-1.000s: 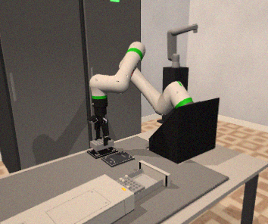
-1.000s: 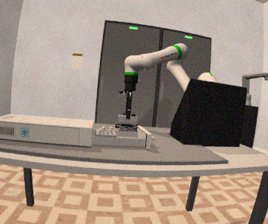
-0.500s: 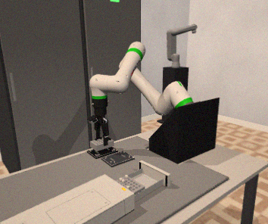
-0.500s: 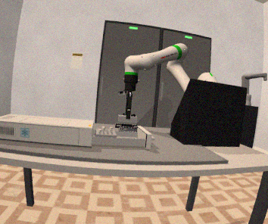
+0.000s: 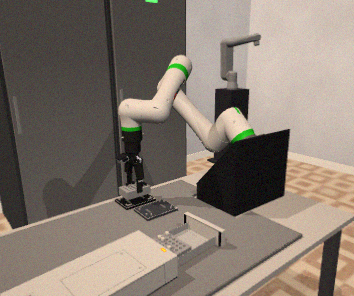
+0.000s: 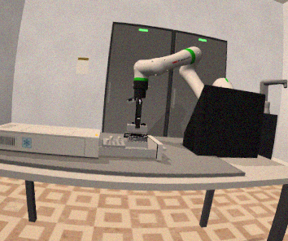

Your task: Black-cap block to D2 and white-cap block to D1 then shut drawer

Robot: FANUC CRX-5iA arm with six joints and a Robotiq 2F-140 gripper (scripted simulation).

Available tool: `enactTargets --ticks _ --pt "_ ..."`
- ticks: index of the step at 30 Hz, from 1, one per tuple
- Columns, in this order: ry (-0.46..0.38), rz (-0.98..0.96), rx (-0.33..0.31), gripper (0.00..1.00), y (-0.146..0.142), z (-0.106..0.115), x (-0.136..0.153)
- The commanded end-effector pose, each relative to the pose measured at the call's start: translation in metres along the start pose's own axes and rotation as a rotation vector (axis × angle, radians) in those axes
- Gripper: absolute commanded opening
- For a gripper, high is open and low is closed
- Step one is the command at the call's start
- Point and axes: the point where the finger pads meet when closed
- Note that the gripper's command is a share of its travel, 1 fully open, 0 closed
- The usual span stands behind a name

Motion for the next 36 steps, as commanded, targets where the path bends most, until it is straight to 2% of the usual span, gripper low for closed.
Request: enactTargets --ticks 1,36 --pt "0.002 0.0 0.0 0.1 0.0002 0.0007 -0.0008" --pt "0.002 0.0 0.0 0.1 0.0002 -0.0038 -0.0008"
Point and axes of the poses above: the point where the finger pads meet when closed, its own z axis back along the fingers, its own y axis across the jaws, x = y × z, and after that the axes turned 2 degrees about z, right-handed
